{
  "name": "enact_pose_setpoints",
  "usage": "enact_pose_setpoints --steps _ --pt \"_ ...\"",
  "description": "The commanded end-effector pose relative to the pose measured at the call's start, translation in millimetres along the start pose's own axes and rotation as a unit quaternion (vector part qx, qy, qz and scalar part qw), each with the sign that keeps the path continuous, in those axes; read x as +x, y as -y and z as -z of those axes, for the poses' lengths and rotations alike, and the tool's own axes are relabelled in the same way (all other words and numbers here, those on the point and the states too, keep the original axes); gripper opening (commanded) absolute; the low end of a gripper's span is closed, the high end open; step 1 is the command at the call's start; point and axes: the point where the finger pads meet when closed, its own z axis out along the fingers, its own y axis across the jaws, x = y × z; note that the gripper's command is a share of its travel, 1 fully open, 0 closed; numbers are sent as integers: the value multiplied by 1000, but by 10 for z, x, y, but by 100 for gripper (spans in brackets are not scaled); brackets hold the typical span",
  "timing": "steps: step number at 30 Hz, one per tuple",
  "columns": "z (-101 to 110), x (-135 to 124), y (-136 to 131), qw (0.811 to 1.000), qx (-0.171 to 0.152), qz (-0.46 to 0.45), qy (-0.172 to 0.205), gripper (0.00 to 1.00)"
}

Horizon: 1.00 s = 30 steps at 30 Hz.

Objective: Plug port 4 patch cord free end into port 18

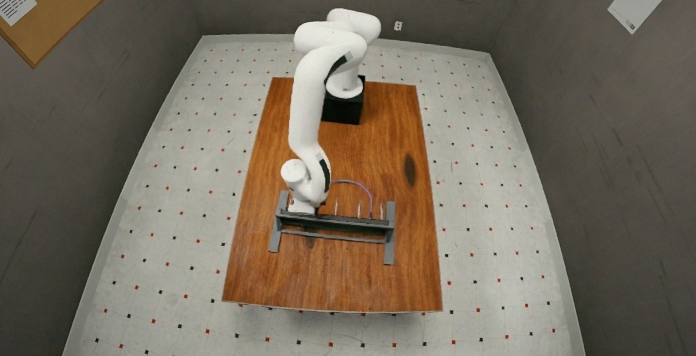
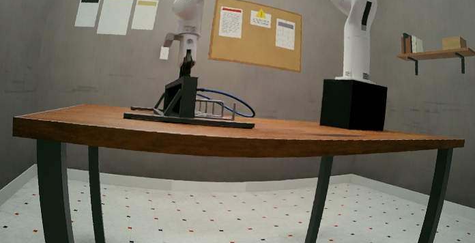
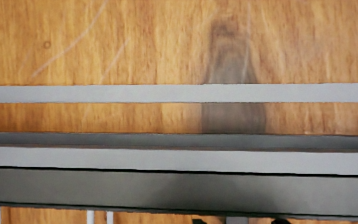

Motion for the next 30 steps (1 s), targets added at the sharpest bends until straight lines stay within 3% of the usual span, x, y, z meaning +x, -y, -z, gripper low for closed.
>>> enact_pose_setpoints --steps 1,11,30 --pt "130 11 15 1000 0 0 -1 39" --pt "448 3 56 1000 0 0 -1 39" --pt "649 -1 82 1000 0 0 -1 39"
